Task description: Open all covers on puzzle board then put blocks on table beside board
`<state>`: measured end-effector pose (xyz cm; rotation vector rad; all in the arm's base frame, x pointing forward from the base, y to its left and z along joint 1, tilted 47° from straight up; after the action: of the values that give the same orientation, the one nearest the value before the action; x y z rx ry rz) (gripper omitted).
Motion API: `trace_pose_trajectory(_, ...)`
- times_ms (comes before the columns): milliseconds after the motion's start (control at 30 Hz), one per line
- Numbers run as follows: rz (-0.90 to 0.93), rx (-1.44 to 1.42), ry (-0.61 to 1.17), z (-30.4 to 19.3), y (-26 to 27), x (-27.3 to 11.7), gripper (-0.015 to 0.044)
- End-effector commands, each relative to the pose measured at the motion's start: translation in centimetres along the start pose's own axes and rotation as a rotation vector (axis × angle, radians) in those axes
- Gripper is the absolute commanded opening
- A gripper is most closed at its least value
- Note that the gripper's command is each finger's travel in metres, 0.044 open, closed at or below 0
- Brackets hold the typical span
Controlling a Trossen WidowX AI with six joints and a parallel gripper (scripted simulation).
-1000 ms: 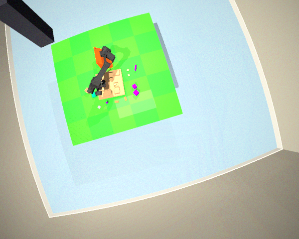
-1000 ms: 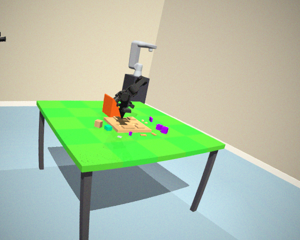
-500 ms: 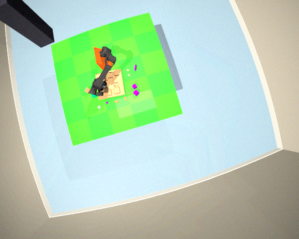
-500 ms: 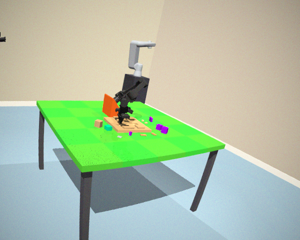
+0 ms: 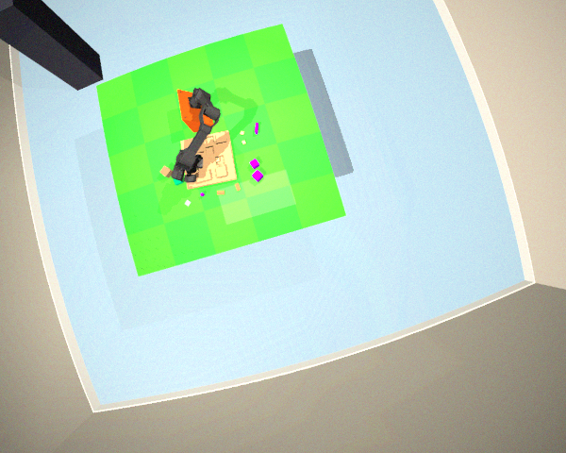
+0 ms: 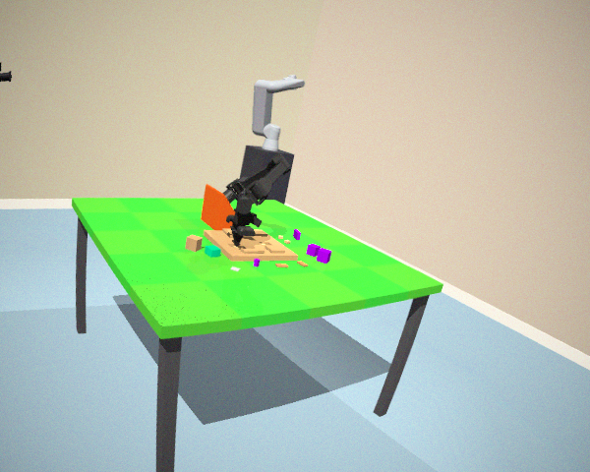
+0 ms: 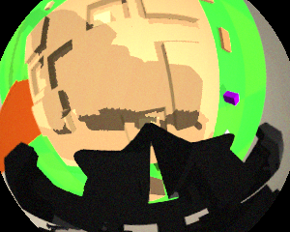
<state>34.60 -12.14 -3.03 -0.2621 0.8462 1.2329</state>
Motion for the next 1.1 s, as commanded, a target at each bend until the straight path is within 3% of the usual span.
trace_pose_trajectory(0,0.004,0.008,-0.003,-0.18,0.03,0.26,0.0000)
trace_pose_trajectory(1067,0.004,0.008,-0.003,-1.05,0.03,0.50,0.0000)
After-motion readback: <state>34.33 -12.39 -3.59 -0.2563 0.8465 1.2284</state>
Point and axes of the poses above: the point midway between the two fingers, 35 mm back from their tips, its own x axis out along the fingers, its own y axis across the jaws, z = x × y, the point moved 9 cm from there along -x, back along the fingers, and after that the axes turned 13 degrees about x, right-handed, at the moved point
